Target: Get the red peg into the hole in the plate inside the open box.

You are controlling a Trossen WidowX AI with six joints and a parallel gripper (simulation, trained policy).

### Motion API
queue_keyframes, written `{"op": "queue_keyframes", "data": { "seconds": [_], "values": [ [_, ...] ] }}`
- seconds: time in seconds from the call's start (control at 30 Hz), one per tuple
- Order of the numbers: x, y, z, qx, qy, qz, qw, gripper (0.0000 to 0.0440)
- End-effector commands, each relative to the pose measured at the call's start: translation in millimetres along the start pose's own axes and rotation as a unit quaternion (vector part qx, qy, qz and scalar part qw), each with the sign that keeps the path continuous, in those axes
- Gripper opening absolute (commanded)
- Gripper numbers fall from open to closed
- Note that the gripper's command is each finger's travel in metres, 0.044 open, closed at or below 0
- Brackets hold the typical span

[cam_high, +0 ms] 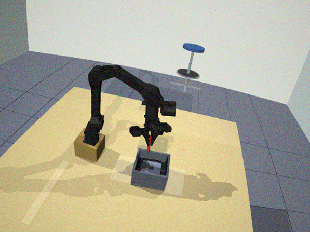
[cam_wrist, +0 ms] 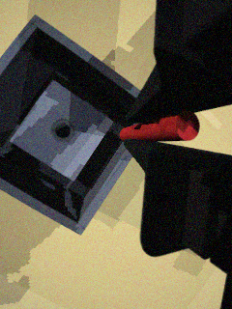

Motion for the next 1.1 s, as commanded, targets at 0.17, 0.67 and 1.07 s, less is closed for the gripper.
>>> {"op": "queue_keyframes", "data": {
  "seconds": [0.17,0.67,1.07],
  "values": [
    [12,-33,-3,0.024,-0.004,-0.001,1.000,0.0000],
    [48,-62,-7,0.048,-0.001,0.024,0.999,0.0001],
    [83,-66,-8,0.024,0.022,0.050,0.998,0.0160]
  ]
}}
Point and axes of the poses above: the point midway between the two fingers, 35 mm back from their tips, its own x axis out along the fingers, its own z axis across the jaws, y = z × x, the point moved 5 cm from there along -x, back along the fingers, and after that the axes turned 5 degrees about -x, right-handed, at the moved point
